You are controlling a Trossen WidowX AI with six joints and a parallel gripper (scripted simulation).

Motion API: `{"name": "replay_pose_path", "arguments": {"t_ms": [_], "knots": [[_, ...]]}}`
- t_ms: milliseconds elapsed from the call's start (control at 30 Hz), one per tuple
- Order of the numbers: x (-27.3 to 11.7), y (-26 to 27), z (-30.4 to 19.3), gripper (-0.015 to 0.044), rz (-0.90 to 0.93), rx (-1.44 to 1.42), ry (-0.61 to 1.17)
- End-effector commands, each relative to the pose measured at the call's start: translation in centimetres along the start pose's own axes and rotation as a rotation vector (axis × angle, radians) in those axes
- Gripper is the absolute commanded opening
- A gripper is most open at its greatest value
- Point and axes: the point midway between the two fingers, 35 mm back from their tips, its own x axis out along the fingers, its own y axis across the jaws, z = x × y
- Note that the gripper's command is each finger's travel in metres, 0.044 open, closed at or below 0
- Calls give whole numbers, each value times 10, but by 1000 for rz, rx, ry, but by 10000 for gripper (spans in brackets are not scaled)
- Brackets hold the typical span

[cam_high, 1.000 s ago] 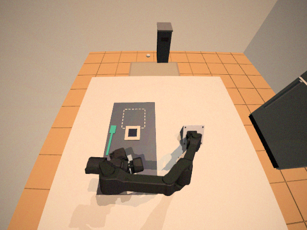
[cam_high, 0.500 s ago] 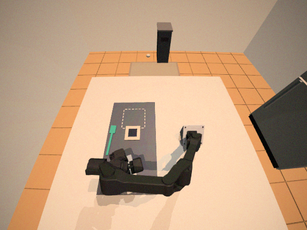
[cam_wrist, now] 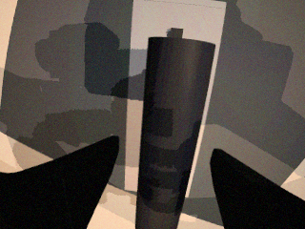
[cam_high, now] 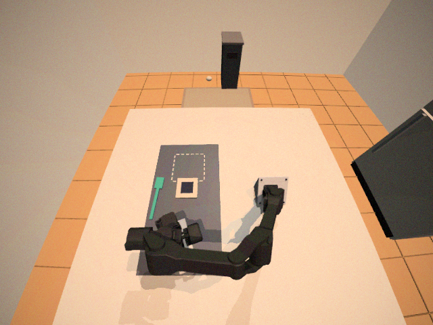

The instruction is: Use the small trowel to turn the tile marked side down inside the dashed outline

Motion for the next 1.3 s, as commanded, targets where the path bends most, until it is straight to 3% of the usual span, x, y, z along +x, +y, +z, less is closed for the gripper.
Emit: {"name": "replay_pose_path", "arguments": {"t_ms": [0, 33, 233, 967, 1267], "knots": [[6, -1, -2, 270, -1, -13, 1], [7, -1, -2, 270, -1, -14, 1], [7, -1, -2, 132, -1, -14, 1], [7, -1, -2, 130, -1, -9, 1], [7, -1, -2, 130, -1, 232, 1]]}}
